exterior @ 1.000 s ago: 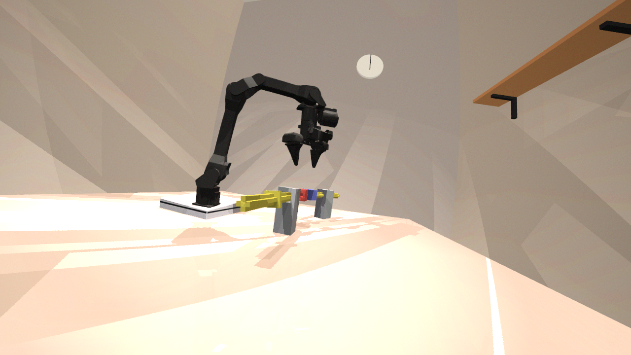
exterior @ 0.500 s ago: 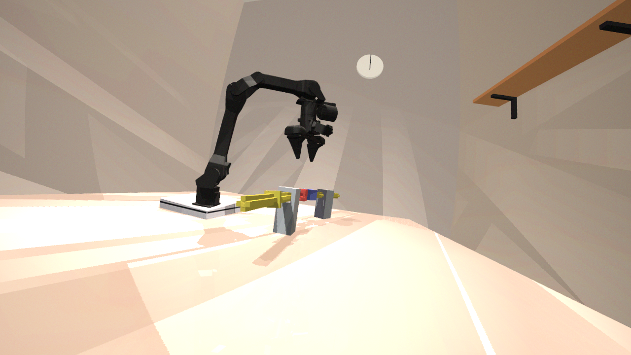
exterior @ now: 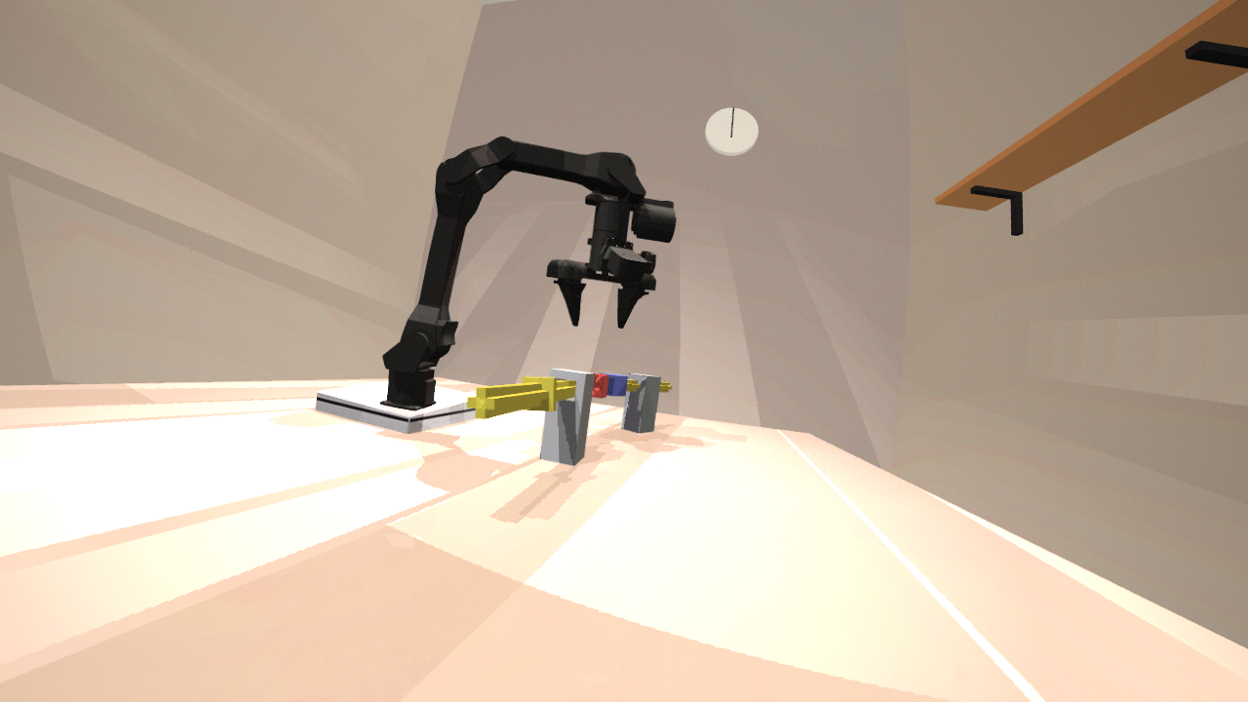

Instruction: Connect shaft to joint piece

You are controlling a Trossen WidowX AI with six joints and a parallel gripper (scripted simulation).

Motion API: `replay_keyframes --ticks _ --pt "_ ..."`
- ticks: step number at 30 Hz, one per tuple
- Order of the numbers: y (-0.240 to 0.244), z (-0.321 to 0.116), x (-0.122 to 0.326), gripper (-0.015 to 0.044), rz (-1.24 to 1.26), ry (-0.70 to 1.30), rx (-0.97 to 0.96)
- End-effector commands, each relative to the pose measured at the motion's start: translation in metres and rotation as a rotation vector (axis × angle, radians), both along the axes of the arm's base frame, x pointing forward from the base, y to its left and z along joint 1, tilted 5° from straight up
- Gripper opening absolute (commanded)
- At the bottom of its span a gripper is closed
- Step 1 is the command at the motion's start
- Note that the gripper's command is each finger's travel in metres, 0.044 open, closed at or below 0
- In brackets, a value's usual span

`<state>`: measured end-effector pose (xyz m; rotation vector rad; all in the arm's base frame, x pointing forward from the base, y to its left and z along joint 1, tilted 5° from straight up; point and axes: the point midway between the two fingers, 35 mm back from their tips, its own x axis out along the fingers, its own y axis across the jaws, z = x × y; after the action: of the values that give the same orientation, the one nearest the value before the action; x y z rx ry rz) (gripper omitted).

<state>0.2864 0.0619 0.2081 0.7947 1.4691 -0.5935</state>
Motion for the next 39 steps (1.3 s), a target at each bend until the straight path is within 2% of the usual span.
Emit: replay_keyframes --ticks 1,22,33,39 --pt "-0.010 -0.006 -0.001 0.0440 -0.132 0.024 0.057" --pt "-0.058 -0.029 -0.010 0.0440 -0.773 0.146 0.346" --pt "-0.061 -0.029 -0.010 0.0440 -0.793 0.147 0.356" --pt "-0.104 -0.027 -0.002 0.0440 -0.776 0.064 0.334"
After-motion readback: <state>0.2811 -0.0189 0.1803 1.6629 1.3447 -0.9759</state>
